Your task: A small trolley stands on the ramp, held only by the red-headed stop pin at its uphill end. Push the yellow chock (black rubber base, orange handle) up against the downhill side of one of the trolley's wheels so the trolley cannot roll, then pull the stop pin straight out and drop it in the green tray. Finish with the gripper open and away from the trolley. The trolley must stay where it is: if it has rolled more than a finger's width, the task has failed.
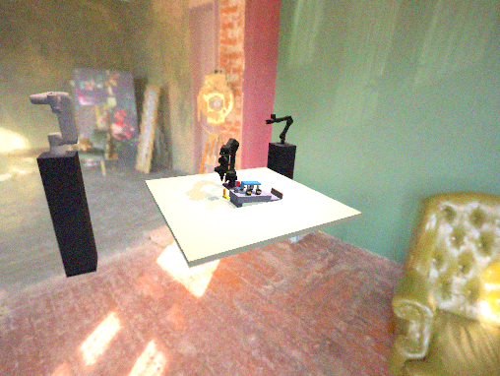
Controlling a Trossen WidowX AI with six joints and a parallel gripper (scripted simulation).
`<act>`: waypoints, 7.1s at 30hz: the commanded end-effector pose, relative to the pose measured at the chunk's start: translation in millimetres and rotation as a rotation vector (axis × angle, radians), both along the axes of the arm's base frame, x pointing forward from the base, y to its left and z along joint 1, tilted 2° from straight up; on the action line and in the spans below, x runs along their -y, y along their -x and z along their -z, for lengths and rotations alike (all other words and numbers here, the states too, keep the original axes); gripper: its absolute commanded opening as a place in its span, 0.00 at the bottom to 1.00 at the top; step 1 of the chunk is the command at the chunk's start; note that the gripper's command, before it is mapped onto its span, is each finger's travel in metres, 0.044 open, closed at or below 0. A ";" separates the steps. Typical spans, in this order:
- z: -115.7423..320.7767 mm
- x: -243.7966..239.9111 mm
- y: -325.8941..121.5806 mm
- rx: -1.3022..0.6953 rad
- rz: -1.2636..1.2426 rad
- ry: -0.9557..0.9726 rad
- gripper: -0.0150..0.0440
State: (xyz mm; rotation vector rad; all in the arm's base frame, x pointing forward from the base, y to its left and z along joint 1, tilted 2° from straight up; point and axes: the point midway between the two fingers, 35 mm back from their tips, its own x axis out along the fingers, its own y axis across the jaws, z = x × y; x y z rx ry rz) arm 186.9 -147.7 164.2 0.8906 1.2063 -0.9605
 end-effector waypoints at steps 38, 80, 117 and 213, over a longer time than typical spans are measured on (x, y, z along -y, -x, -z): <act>63.8 -6.2 4.0 -0.035 0.048 -0.093 0.58; 99.0 -4.8 2.7 -0.039 0.045 -0.089 0.30; -2.7 -8.1 10.4 -0.035 0.048 -0.093 0.25; -47.6 -9.8 10.3 -0.187 -2.240 0.121 0.25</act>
